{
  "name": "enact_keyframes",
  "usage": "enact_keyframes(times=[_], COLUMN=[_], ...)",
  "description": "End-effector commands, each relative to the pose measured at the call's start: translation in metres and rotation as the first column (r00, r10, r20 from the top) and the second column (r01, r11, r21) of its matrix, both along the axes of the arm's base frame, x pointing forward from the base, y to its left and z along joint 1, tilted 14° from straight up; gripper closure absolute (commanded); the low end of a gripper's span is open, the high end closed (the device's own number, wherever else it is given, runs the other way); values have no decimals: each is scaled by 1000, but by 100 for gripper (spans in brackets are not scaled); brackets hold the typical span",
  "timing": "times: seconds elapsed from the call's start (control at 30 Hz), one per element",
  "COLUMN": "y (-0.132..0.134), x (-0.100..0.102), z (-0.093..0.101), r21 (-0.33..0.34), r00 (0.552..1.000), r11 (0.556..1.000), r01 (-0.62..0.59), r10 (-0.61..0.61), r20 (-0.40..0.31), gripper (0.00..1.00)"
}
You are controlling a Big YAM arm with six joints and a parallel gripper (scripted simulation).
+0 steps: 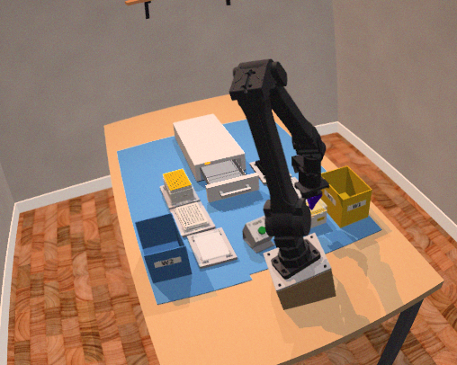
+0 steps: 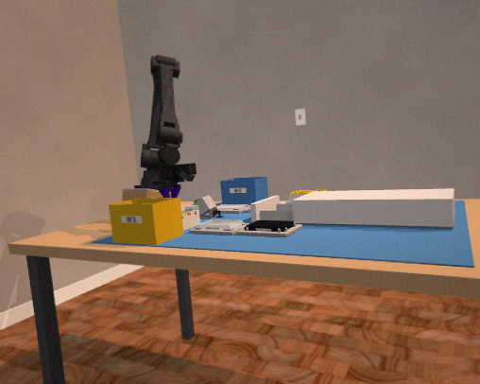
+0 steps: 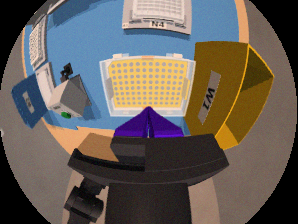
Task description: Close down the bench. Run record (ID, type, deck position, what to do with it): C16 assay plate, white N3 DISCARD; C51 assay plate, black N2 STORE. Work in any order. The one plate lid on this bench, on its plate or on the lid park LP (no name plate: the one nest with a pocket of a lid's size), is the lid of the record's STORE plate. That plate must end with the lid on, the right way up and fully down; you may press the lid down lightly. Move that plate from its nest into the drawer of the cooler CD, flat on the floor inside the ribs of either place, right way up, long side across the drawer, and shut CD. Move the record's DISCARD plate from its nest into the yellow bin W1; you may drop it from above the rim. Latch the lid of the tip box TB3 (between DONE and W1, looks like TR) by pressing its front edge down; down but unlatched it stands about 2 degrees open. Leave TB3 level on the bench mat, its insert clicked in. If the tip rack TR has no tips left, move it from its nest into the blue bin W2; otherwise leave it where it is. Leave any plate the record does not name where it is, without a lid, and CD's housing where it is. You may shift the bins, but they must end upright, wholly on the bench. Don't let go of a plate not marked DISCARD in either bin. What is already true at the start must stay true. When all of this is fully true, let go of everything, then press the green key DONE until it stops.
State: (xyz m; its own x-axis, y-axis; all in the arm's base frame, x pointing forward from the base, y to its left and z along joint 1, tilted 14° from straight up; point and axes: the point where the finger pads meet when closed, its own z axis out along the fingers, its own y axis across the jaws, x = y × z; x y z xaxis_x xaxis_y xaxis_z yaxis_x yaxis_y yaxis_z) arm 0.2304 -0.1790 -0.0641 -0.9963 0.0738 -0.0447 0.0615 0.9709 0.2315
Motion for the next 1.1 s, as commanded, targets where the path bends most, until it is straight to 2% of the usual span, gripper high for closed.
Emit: enact_keyframes(times=[0.0, 1.07], y=[2, 5], x=[5, 4], z=[-4, -13], r21=[-2, 0], r00=[1000, 1000], r11=[1000, 1000], r01=[-5, -4], r10=[5, 4], r20=[6, 4], gripper=[100, 100])
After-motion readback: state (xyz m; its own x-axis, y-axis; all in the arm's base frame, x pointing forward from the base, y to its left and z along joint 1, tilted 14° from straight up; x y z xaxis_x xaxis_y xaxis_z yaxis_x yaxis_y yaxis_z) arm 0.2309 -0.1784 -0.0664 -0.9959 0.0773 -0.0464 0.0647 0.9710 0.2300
